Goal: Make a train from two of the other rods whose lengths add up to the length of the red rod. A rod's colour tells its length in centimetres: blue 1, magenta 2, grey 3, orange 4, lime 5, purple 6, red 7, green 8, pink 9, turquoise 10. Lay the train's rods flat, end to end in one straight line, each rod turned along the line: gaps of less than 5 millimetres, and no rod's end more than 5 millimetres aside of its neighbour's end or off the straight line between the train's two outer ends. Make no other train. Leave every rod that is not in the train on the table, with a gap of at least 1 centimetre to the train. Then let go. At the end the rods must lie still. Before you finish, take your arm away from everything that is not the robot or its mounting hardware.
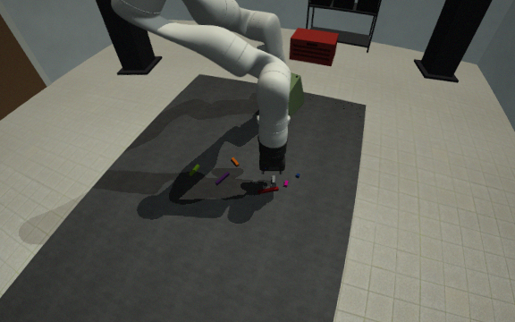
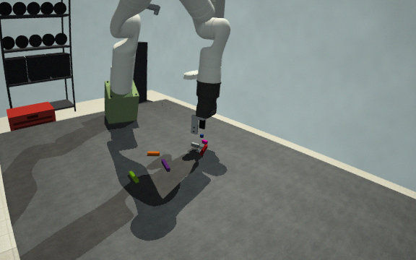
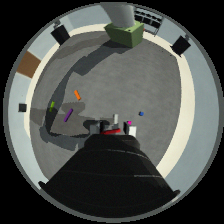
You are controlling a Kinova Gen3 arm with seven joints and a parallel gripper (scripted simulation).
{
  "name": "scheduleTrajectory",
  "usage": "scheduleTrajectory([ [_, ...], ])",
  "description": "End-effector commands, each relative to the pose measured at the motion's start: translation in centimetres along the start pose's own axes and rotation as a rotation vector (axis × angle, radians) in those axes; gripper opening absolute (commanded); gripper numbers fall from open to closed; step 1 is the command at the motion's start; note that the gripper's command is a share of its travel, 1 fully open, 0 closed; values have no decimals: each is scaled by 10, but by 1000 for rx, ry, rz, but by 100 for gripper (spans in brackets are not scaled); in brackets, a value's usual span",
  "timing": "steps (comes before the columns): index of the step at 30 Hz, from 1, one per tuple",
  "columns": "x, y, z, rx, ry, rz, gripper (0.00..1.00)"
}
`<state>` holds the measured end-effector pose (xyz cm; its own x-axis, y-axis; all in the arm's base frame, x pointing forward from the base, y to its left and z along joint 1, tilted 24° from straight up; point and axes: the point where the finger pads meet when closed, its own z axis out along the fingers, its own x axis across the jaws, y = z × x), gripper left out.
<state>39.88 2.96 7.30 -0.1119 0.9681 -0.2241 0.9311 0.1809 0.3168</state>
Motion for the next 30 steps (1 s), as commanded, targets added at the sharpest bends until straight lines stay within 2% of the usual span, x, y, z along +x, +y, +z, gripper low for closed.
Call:
scheduleTrajectory([
  [1, 10, 1, -1, -4, 6, -13, 100],
  [15, 40, 2, -4, -11, 3, 159, 100],
  [30, 49, 3, -5, -15, 3, 214, 100],
])
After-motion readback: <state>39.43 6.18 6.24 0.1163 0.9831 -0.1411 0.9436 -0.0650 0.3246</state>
